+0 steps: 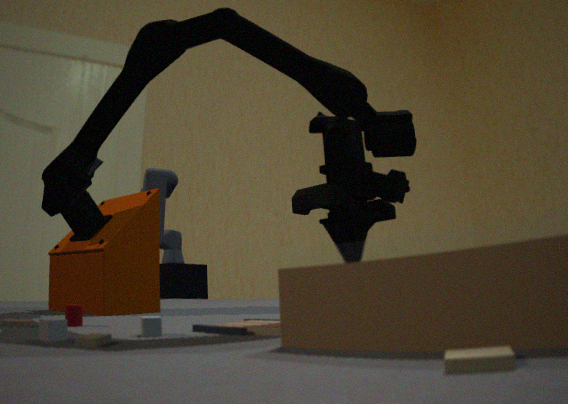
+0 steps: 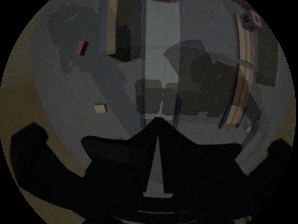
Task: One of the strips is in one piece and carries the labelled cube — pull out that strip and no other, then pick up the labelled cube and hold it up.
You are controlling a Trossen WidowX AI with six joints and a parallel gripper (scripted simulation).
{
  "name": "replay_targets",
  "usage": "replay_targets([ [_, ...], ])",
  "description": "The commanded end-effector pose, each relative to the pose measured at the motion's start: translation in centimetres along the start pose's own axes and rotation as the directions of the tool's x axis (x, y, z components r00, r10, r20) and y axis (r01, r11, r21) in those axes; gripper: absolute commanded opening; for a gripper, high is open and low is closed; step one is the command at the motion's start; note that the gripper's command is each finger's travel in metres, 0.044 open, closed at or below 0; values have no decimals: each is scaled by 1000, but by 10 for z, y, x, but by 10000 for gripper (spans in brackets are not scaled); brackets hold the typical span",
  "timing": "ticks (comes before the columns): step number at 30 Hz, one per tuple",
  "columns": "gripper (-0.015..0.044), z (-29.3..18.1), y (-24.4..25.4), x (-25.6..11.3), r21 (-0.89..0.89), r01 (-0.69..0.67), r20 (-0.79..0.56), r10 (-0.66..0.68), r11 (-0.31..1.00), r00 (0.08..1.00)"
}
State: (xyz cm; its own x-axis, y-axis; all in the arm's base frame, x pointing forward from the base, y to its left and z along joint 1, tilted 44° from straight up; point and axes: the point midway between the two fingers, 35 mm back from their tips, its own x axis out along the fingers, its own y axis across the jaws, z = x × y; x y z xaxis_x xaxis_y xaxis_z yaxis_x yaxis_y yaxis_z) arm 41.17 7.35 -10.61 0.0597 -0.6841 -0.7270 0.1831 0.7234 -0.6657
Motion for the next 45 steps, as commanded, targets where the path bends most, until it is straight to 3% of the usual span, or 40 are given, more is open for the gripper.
replay_targets([
  [1, 0, 0, -1, 8, -6, 6, -1, -6, 1000, 1000],
  [26, 0, 1, -4, 49, -6, 9, 0, -9, 1000, 1000],
  [45, 0, 1, -4, 50, -6, 9, 0, -9, 1000, 1000],
])
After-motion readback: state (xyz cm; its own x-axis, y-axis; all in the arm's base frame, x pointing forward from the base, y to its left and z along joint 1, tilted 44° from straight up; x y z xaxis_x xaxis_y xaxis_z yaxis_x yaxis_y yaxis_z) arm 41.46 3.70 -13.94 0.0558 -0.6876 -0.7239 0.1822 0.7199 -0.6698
